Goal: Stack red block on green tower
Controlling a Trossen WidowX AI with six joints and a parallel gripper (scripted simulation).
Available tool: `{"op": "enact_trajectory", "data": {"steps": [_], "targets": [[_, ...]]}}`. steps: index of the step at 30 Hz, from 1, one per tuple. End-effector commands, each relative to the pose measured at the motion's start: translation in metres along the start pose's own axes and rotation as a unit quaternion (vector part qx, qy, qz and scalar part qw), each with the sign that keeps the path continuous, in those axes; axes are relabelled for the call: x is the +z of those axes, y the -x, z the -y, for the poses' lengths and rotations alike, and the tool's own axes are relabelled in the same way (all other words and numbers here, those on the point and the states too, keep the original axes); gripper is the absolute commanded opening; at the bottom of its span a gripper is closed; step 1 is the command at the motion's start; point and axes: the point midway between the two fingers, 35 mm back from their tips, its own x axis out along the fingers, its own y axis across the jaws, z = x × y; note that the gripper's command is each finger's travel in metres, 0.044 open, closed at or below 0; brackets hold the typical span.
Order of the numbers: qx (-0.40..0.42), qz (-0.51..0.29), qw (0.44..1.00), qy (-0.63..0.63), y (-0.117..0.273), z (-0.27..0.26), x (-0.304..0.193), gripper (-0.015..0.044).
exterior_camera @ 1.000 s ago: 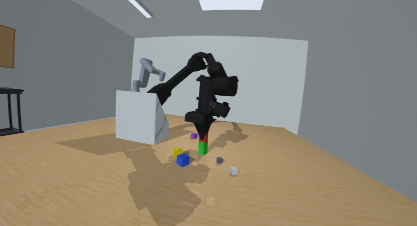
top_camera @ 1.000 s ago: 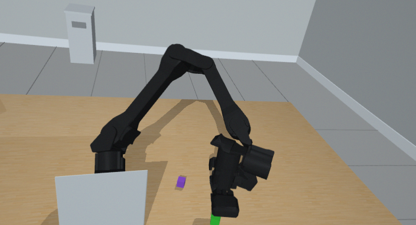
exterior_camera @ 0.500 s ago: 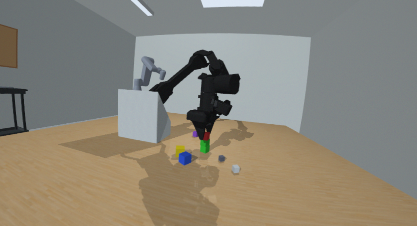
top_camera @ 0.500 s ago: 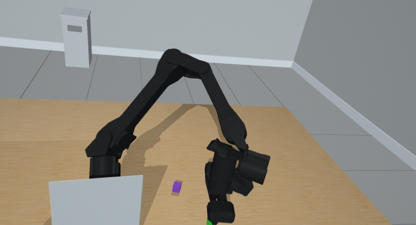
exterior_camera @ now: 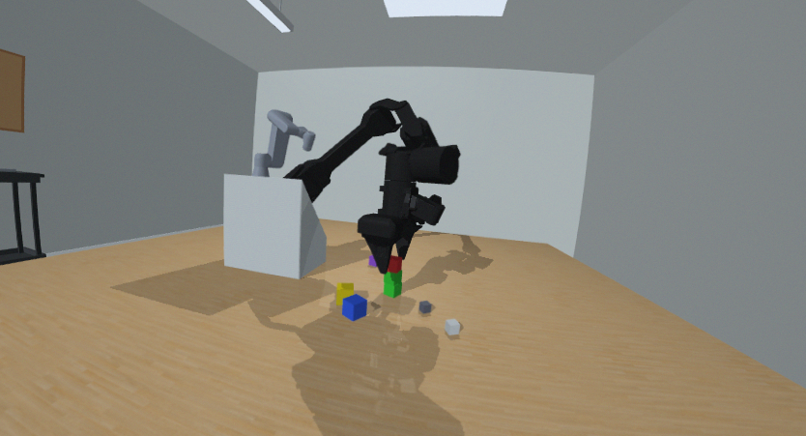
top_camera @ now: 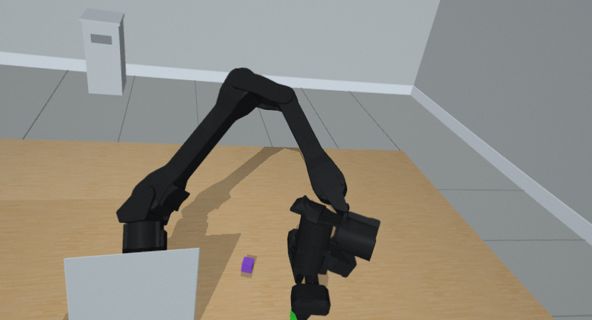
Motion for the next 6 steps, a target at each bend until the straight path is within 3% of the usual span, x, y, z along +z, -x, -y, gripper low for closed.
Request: {"op": "enact_trajectory", "data": {"steps": [1, 6], "targets": [[0.000, 0.000, 1.000, 0.000, -0.0001, 0.0001, 0.0001, 0.0440], [0.000, 0.000, 1.000, 0.000, -0.0001, 0.0001, 0.0001, 0.0440]]}}
